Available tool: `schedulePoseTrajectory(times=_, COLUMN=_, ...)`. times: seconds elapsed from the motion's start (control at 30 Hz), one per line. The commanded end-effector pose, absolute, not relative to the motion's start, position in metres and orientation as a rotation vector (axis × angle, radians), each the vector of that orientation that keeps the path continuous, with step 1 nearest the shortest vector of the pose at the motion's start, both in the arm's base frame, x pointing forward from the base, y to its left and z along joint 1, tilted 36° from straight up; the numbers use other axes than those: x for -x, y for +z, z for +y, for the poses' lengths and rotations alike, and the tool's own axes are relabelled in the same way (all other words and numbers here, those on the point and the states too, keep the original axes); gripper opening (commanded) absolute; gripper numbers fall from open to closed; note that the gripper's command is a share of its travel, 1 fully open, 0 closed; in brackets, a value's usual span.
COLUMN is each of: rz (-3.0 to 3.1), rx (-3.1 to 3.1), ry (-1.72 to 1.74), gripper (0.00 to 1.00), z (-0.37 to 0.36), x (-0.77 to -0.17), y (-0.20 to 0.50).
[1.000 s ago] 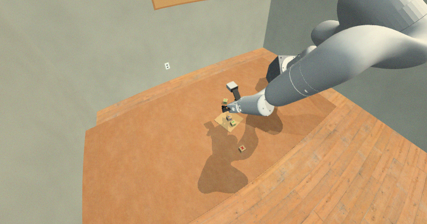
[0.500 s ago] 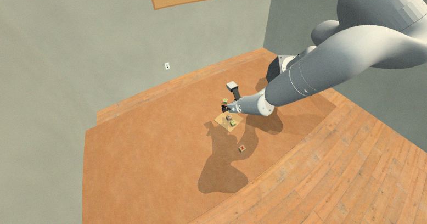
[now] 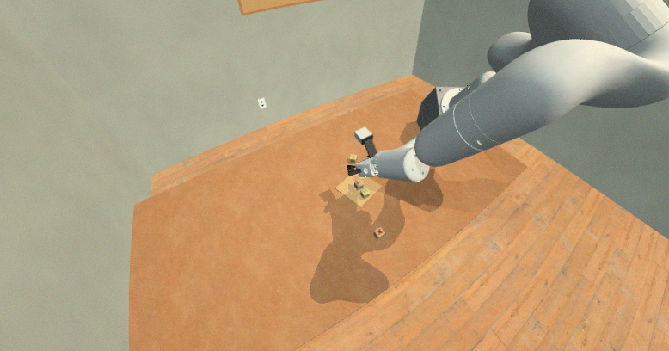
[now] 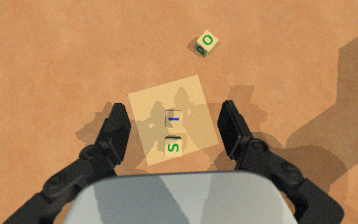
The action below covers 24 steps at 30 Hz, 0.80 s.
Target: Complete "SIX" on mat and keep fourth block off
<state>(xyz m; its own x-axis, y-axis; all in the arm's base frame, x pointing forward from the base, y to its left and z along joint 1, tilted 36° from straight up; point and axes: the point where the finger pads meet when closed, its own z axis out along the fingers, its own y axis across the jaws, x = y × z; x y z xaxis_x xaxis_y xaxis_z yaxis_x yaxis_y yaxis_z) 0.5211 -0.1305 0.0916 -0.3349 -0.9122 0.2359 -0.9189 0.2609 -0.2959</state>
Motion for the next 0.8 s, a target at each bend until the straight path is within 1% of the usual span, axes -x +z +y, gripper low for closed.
schedulePoseTrajectory(times=0.0, rz=-2.481, rx=-1.801, ry=0.603, gripper=1.00, z=-0.131, x=-0.521, y=0.092)
schedulePoseTrajectory(times=0.5, rz=-2.480, rx=-1.800, ry=0.604, gripper=1.00, z=-0.132, x=-0.521, y=0.092)
schedulePoseTrajectory(times=0.67, rz=-2.473, rx=-1.793, ry=0.612, gripper=1.00, z=-0.143, x=-0.516, y=0.085)
schedulePoseTrajectory(times=0.77, rz=-2.459, rx=-1.781, ry=0.626, gripper=1.00, z=-0.166, x=-0.505, y=0.068)
